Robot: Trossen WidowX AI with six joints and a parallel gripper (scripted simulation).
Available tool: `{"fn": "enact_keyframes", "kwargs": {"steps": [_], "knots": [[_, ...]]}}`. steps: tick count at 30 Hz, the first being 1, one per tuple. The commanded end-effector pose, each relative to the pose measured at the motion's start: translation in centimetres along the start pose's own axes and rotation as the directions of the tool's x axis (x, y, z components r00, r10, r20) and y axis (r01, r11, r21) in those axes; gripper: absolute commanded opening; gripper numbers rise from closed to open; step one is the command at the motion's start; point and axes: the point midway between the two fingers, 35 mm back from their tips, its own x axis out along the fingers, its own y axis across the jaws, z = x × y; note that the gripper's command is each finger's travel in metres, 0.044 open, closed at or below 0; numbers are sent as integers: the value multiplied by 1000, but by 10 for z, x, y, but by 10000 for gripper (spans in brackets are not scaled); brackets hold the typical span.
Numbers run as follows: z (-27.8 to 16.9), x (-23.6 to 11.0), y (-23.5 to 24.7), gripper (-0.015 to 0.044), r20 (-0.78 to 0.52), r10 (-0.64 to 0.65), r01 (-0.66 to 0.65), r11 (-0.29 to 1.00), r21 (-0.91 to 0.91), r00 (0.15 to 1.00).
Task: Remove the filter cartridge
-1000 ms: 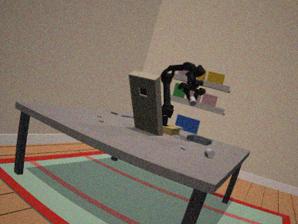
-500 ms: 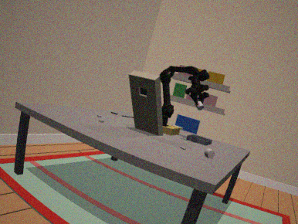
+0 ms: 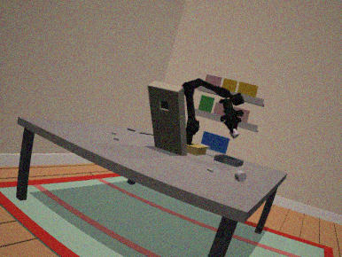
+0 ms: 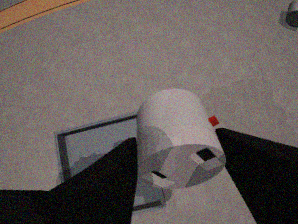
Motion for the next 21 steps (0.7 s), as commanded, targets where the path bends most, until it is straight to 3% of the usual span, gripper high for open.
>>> {"fn": "enact_keyframes", "kwargs": {"steps": [1, 15, 21], "knots": [[-7, 9, 17, 0, 5, 36, -35, 998, -46, 999], [-56, 47, 86, 0, -28, 171, -171, 940, -295, 985], [-61, 55, 90, 0, -30, 177, -177, 935, -306, 984]]}}
